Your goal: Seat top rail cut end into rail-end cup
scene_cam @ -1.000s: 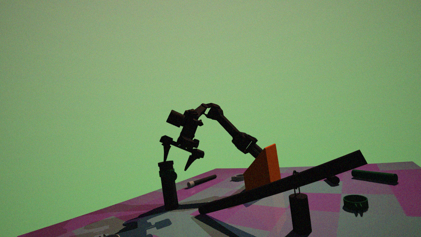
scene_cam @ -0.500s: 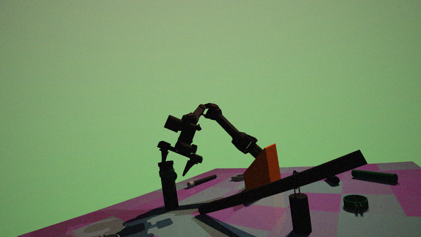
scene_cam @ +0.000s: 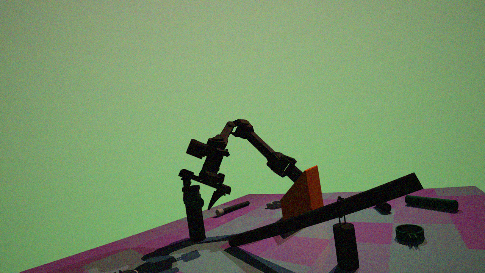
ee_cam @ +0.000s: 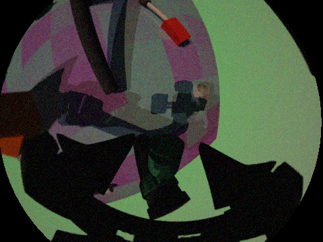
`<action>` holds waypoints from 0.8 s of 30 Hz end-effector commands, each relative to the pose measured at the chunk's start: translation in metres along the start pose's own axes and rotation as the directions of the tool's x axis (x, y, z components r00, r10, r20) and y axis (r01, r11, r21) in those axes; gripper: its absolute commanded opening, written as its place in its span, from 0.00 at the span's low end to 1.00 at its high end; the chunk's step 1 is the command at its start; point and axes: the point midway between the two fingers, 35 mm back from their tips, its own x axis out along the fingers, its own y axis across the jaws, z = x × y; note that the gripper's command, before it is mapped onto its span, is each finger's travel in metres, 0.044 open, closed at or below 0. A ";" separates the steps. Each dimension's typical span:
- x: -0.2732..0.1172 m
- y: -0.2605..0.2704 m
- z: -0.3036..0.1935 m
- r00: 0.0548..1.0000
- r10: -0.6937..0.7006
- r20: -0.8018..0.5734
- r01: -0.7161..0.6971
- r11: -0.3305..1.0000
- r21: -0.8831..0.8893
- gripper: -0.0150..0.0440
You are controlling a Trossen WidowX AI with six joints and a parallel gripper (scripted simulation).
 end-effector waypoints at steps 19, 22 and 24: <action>0.021 0.001 -0.001 1.000 -0.005 0.000 0.005 1.000 -0.007 0.60; 0.021 0.001 -0.001 1.000 -0.005 0.000 0.005 1.000 -0.007 0.47; 0.021 0.001 -0.001 1.000 -0.005 0.000 0.005 1.000 -0.007 0.41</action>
